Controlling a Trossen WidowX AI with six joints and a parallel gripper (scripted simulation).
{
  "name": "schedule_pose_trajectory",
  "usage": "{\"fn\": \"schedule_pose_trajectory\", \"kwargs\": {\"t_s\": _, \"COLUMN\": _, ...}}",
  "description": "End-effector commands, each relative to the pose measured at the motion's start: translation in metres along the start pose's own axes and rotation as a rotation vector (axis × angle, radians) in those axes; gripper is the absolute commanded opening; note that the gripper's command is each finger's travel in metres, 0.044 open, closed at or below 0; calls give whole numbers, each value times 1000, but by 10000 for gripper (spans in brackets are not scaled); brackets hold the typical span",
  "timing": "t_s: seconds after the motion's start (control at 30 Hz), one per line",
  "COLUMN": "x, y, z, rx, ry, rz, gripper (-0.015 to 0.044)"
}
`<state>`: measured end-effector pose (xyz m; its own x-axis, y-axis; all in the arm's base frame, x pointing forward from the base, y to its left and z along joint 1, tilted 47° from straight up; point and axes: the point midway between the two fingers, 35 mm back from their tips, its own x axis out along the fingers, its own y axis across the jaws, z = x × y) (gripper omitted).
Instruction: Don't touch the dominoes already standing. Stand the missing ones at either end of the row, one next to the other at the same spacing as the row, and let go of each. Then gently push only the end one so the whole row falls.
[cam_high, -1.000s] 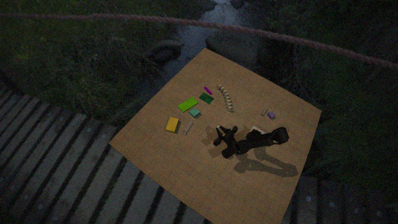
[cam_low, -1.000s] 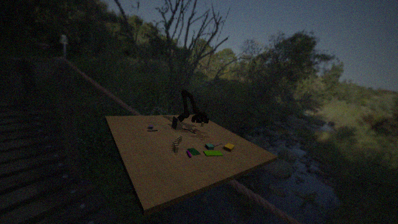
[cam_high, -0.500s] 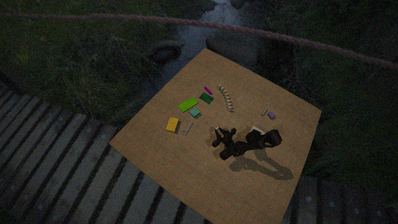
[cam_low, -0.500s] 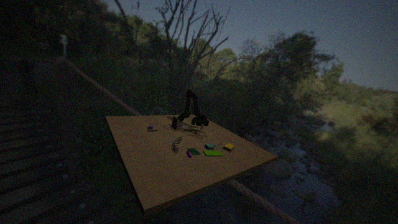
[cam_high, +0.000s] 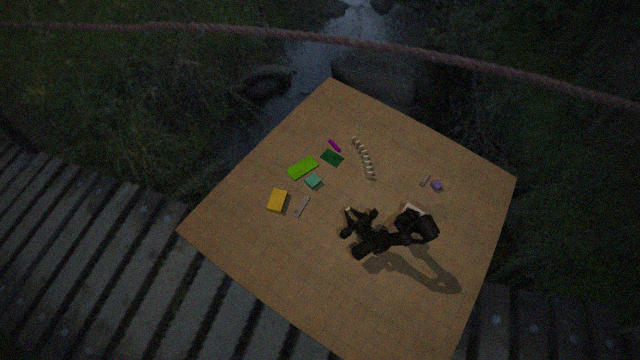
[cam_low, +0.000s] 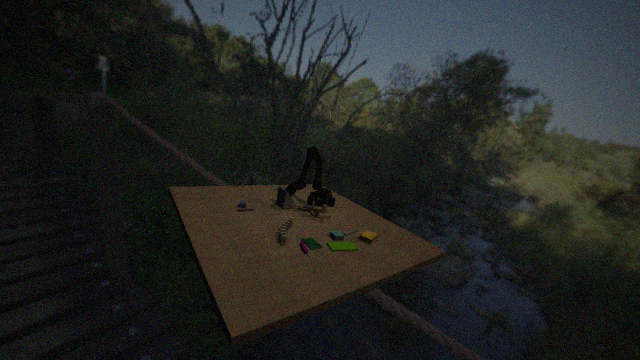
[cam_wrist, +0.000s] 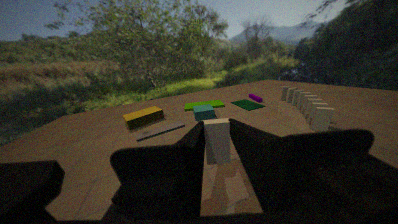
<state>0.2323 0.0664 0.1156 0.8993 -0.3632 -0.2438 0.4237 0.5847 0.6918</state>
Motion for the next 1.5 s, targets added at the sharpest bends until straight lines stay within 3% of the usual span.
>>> {"fn": "schedule_pose_trajectory", "kwargs": {"t_s": 0.0, "x": 0, "y": 1, "z": -7, "rx": 7, "ry": -3, "rz": 3, "gripper": 107}}
{"fn": "schedule_pose_trajectory", "kwargs": {"t_s": 1.03, "x": -2, "y": -7, "z": -46, "rx": 1, "ry": -10, "rz": 20, "gripper": 107}}
{"fn": "schedule_pose_trajectory", "kwargs": {"t_s": 1.47, "x": -2, "y": -7, "z": -46, "rx": 1, "ry": -10, "rz": 20, "gripper": 440}}
